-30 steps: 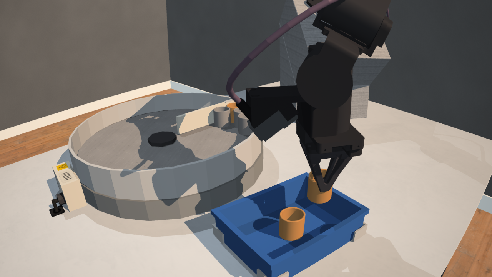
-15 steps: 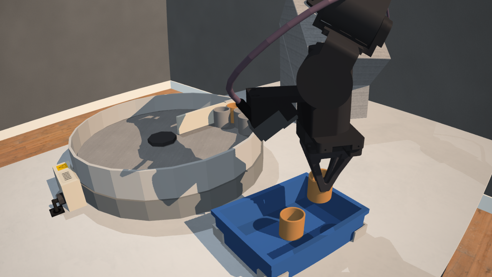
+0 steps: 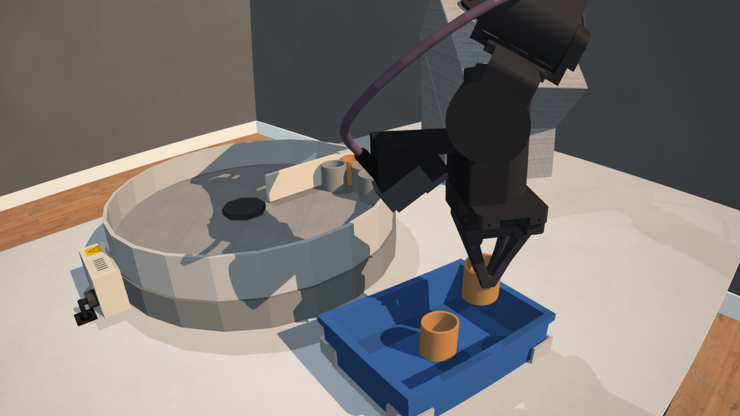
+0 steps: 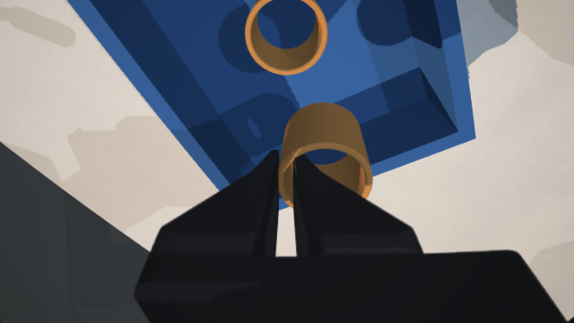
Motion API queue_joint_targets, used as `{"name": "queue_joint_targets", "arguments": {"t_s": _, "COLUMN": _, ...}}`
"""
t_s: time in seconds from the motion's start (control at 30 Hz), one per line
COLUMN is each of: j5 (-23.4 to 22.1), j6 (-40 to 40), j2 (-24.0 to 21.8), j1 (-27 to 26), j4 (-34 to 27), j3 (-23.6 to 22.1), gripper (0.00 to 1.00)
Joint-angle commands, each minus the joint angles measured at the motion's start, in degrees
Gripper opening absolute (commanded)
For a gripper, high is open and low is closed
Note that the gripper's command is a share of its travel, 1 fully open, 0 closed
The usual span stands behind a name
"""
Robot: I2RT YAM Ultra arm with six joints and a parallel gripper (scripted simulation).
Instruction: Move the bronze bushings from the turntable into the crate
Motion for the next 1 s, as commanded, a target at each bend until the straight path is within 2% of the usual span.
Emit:
{"name": "queue_joint_targets", "arguments": {"t_s": 0.0, "j5": 0.62, "j6": -0.4, "j2": 0.61, "j1": -1.26, "j4": 0.64, "j3": 1.55, "gripper": 0.0}}
{"name": "queue_joint_targets", "arguments": {"t_s": 0.17, "j5": 0.12, "j6": -0.7, "j2": 0.67, "j1": -1.43, "j4": 1.32, "j3": -1.39, "gripper": 0.0}}
{"name": "queue_joint_targets", "arguments": {"t_s": 0.97, "j5": -0.01, "j6": -0.57, "j2": 0.67, "j1": -1.47, "j4": 1.33, "j3": -1.54, "gripper": 0.0}}
